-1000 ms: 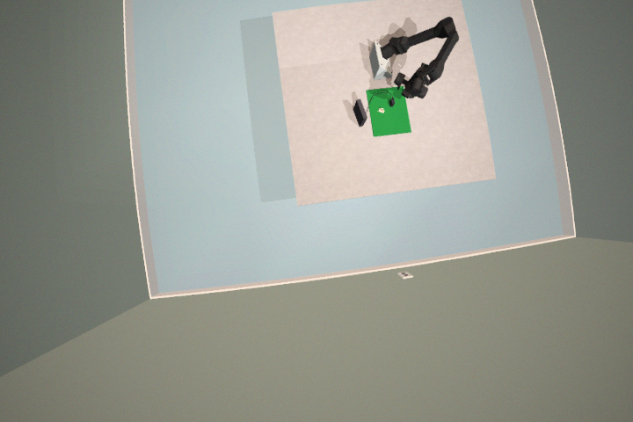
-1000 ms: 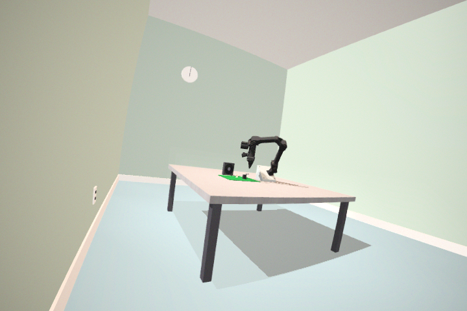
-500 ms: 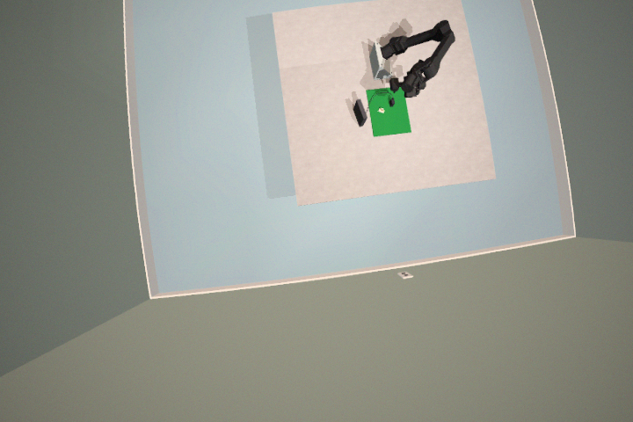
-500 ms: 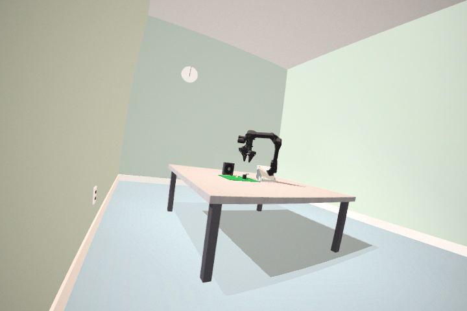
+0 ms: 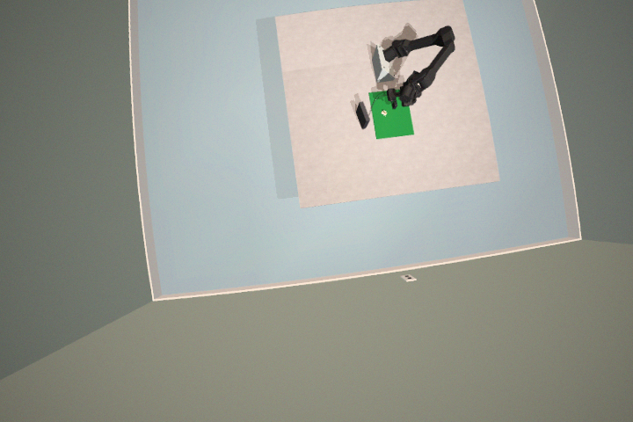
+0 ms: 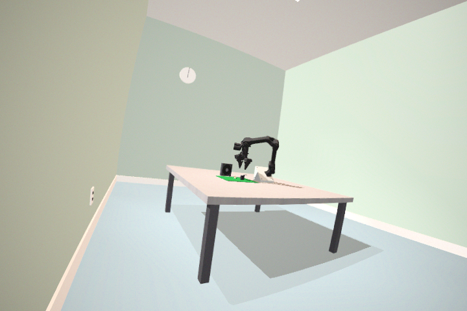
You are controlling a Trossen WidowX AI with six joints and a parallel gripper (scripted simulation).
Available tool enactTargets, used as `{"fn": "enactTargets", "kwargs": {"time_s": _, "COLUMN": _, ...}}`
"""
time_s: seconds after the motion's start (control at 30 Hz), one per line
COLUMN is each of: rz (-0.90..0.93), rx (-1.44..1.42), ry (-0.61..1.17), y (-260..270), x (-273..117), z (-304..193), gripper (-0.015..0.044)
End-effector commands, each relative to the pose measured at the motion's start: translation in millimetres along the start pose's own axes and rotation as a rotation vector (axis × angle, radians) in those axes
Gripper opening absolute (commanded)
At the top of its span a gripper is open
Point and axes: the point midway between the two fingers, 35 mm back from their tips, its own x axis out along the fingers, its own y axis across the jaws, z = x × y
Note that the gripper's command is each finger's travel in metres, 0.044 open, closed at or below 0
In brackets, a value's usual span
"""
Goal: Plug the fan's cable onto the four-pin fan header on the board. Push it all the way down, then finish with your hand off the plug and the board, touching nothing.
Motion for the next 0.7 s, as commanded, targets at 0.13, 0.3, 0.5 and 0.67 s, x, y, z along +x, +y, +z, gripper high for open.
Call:
{"fn": "enactTargets", "kwargs": {"time_s": 0.13, "rz": 0.01, "rx": -0.003, "ry": -0.002, "y": 5, "x": 35, "z": -4, "gripper": 0.044}}
{"fn": "enactTargets", "kwargs": {"time_s": 0.3, "rz": 0.009, "rx": -0.003, "ry": -0.003, "y": 5, "x": 39, "z": -4, "gripper": 0.044}}
{"fn": "enactTargets", "kwargs": {"time_s": 0.5, "rz": 0.009, "rx": -0.002, "ry": -0.003, "y": 5, "x": 49, "z": -3, "gripper": 0.044}}
{"fn": "enactTargets", "kwargs": {"time_s": 0.67, "rz": 0.009, "rx": -0.002, "ry": -0.003, "y": 5, "x": 57, "z": -3, "gripper": 0.044}}
